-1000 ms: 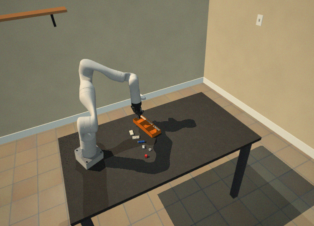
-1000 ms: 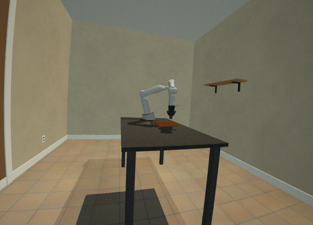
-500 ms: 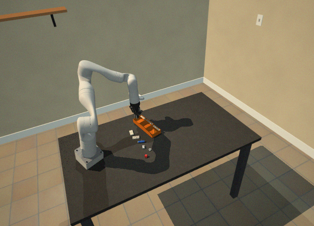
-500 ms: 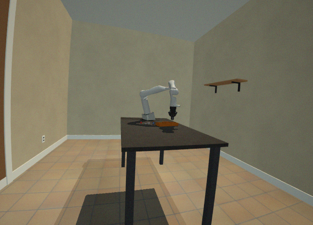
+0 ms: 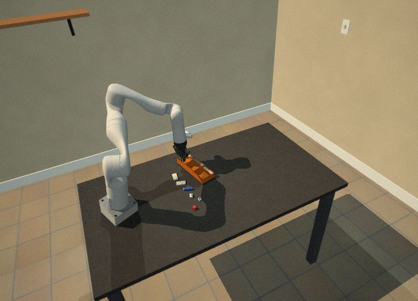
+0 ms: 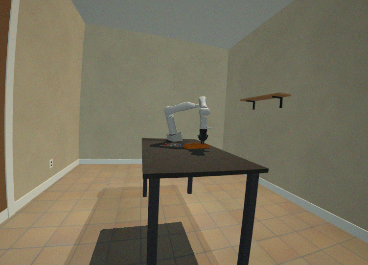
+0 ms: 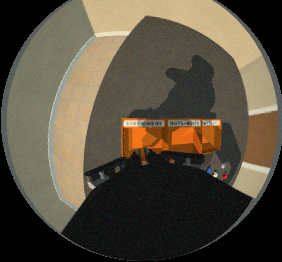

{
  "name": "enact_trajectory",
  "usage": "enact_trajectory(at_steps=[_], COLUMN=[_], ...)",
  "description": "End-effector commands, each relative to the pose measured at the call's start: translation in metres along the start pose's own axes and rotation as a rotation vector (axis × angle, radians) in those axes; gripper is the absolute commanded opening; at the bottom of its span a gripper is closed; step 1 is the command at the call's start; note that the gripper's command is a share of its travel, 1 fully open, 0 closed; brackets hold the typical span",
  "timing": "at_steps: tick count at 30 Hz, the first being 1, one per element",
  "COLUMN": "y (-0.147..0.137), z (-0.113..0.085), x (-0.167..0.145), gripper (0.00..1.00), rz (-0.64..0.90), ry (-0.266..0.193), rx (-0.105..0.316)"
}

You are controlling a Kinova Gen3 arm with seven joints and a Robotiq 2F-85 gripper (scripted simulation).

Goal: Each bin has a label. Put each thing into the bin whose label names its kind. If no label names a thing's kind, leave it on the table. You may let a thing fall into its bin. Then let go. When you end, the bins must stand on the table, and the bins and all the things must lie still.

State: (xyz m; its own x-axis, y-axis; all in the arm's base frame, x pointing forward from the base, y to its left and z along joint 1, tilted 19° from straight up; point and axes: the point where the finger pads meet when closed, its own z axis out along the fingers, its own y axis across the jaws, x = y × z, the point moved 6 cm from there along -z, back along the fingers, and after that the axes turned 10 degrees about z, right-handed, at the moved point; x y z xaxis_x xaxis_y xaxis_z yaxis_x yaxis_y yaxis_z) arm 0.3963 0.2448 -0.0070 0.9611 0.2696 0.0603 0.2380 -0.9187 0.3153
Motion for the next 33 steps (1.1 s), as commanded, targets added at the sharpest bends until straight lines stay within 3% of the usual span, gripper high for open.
enact_trajectory(at_steps=[1, 33], y=[0.0032, 0.0026], z=[0.0087, 0.0063], x=[0.0008, 0.0000], gripper=[0.09, 0.09], rz=[0.007, 0.004], ry=[0.003, 0.000], rx=[-0.006, -0.007])
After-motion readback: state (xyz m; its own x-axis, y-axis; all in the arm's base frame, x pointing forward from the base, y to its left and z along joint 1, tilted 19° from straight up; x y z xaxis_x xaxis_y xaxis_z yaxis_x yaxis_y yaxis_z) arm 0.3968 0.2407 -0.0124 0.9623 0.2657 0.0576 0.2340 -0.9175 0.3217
